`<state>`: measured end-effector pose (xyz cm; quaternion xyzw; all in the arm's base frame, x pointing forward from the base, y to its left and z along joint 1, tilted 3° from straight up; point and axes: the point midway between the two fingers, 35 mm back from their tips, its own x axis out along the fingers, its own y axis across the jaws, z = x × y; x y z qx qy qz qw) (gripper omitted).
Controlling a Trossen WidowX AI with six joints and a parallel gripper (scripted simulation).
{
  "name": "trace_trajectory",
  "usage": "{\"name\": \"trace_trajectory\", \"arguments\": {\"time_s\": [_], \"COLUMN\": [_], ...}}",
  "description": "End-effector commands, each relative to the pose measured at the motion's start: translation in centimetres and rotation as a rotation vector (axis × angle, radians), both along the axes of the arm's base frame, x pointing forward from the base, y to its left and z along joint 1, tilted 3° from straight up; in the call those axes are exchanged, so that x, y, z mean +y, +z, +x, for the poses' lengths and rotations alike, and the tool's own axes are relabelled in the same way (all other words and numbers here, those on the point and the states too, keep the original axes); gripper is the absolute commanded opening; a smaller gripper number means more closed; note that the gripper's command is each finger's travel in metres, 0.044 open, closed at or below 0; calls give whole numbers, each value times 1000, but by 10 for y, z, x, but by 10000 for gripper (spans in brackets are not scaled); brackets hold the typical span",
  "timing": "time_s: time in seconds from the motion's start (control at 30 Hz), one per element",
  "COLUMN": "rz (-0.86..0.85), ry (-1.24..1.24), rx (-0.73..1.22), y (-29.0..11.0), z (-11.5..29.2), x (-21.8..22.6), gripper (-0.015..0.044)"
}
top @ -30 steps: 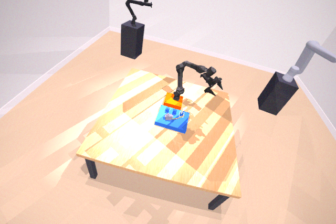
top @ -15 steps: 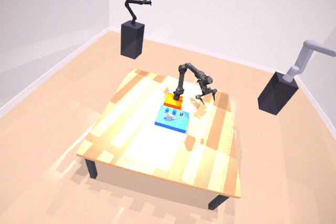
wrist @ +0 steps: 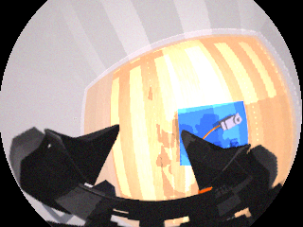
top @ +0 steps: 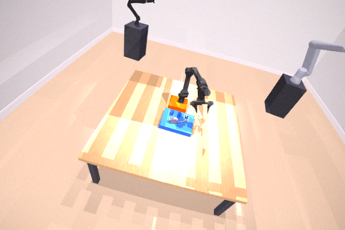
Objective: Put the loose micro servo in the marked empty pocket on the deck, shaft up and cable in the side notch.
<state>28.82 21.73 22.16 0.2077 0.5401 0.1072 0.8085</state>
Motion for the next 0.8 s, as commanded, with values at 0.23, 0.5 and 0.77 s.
{"name": "trace_trajectory", "arguments": {"time_s": [0.23, 0.5, 0.77], "rz": [-79, -122, -161], "ry": [-298, -523, -748], "rx": [199, 341, 483], "y": [-47, -76, -101], "z": [22, 28, 25], "x": [-60, -106, -151], "gripper": [440, 440, 440]}}
